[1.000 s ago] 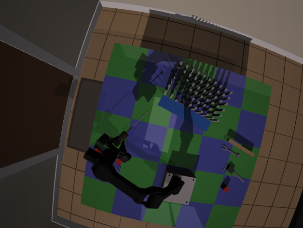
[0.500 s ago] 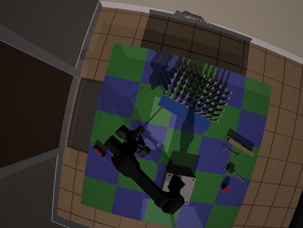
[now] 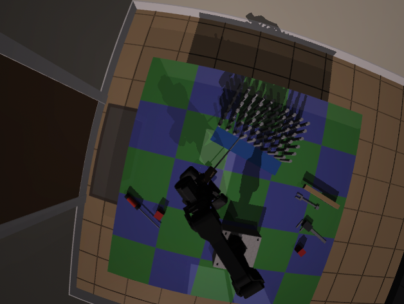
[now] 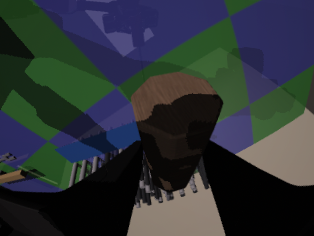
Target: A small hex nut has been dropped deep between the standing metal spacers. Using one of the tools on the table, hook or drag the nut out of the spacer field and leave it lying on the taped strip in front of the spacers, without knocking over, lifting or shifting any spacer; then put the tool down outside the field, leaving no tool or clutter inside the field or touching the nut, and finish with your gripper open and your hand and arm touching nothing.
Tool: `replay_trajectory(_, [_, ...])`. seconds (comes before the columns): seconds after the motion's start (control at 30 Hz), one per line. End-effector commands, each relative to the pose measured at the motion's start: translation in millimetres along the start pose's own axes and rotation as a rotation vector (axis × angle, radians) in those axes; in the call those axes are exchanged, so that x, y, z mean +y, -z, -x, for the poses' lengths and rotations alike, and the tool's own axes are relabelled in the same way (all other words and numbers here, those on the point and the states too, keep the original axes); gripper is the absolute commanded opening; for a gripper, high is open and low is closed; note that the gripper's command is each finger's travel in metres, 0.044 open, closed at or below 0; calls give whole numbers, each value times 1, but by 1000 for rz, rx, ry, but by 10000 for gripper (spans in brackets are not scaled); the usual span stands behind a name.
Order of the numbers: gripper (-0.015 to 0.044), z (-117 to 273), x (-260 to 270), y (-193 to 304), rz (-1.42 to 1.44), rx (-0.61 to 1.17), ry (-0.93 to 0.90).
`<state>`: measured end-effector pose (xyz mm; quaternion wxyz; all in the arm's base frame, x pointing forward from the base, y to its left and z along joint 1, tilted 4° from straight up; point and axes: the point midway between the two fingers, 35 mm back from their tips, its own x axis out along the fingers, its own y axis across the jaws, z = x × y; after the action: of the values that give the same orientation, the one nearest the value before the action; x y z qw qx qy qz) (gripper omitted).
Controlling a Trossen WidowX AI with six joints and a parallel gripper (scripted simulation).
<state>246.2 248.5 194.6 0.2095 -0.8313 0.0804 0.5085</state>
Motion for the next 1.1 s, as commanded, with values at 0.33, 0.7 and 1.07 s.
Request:
replay_trajectory(0.33, [0, 3, 66, 39, 54, -11, 56])
replay_trajectory(0.7, [0, 2, 117, 52, 104, 12, 102])
replay_trajectory(1.07, [0, -1, 164, 53, 167, 68, 145])
